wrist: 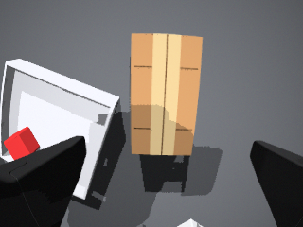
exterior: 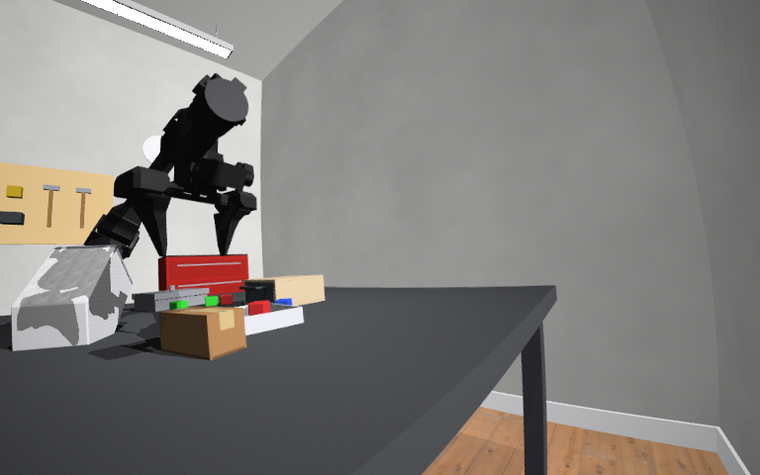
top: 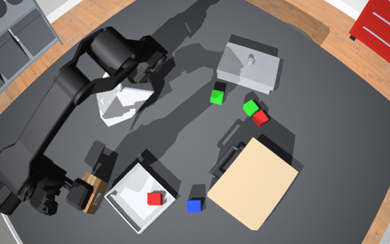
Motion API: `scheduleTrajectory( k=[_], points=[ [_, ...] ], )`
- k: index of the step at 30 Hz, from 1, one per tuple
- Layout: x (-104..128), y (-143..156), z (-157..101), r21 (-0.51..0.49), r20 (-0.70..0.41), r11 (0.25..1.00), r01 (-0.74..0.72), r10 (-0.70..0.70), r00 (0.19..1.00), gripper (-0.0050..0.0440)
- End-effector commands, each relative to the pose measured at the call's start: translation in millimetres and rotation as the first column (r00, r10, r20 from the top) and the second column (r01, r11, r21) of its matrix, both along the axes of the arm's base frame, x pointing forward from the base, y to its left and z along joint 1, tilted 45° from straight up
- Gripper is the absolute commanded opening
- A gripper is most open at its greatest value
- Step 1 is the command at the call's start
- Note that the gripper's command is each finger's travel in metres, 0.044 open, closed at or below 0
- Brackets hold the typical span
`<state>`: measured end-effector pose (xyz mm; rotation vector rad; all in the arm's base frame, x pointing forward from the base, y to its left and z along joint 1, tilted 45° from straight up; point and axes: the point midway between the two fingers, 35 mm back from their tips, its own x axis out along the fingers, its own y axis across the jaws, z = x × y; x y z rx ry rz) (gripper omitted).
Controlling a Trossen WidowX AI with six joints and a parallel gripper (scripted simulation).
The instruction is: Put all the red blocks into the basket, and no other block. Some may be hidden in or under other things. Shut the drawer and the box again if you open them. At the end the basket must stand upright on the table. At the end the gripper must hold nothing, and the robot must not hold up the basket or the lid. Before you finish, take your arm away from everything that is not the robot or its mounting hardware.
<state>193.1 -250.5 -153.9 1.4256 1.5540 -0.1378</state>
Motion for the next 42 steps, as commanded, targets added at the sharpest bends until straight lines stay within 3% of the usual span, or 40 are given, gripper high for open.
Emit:
scheduleTrajectory(
  k=[1,2,3,4,10,12,14,22,24,27,29,33,35,42],
  points=[
    [0,-6,6,-0.009,0.003,1.0,-0.006,0.006,1.0,0.044],
    [0,-6,6,-0.009,0.003,1.0,-0.006,0.006,1.0,0.044],
    [1,1,13,-0.022,0.049,0.998,-0.052,0.053,0.997,0.0267],
    [9,4,18,-0.037,0.094,0.995,-0.097,0.1,0.991,0.0267],
    [57,23,48,-0.038,0.098,0.994,-0.101,0.104,0.99,0.0267],
    [57,23,48,-0.038,0.098,0.994,-0.101,0.104,0.99,0.0267],
    [70,32,60,-0.074,0.184,0.979,-0.188,0.199,0.963,0.0267],
    [117,70,109,-0.076,0.188,0.978,-0.192,0.203,0.961,0.0267],
    [124,83,123,-0.12,0.269,0.954,-0.273,0.296,0.917,0.0267],
    [135,101,144,-0.122,0.272,0.953,-0.277,0.3,0.914,0.0267],
    [135,101,144,-0.122,0.272,0.953,-0.277,0.3,0.914,0.0267],
    [149,125,171,-0.122,0.272,0.953,-0.277,0.3,0.914,0.0267],
    [152,139,186,-0.172,0.345,0.92,-0.351,0.39,0.854,0.0267],
    [161,188,235,-0.174,0.348,0.919,-0.354,0.394,0.851,0.0267]
  ],
)
